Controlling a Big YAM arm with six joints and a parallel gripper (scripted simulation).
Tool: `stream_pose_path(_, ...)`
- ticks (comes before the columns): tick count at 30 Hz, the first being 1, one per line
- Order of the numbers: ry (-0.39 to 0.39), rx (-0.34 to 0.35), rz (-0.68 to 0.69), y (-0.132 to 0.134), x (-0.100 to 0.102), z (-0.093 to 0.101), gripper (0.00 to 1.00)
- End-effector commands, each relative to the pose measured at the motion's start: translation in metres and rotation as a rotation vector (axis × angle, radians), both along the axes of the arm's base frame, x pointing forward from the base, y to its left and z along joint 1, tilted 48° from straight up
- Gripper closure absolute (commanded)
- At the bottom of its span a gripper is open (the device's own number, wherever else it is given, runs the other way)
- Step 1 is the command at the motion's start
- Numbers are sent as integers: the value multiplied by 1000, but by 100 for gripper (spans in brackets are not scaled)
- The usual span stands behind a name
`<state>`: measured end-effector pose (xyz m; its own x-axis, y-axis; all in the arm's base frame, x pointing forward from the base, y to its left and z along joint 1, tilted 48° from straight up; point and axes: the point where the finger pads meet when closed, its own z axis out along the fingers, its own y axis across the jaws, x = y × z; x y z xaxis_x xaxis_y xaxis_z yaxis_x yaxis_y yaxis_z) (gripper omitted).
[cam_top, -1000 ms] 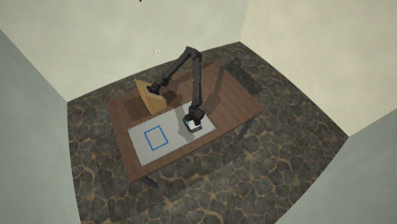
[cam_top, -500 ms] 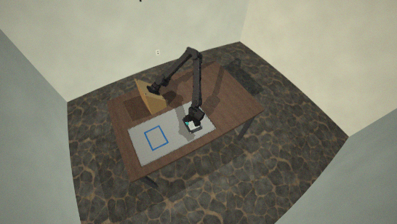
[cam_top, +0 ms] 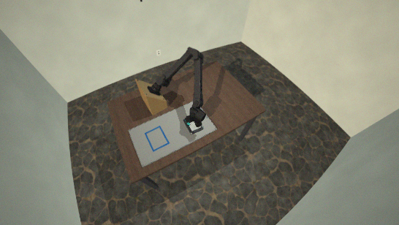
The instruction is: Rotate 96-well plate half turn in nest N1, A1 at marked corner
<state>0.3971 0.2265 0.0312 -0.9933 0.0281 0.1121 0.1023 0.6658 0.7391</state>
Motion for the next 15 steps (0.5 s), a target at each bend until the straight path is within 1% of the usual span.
stream_pose_path(1, -12, 0, -2, 2, 2, 0, 100)
stream_pose_path(10, -5, -1, 0, 3, -1, -4, 100)
stream_pose_path(15, -14, 1, 2, 5, 1, -1, 100)
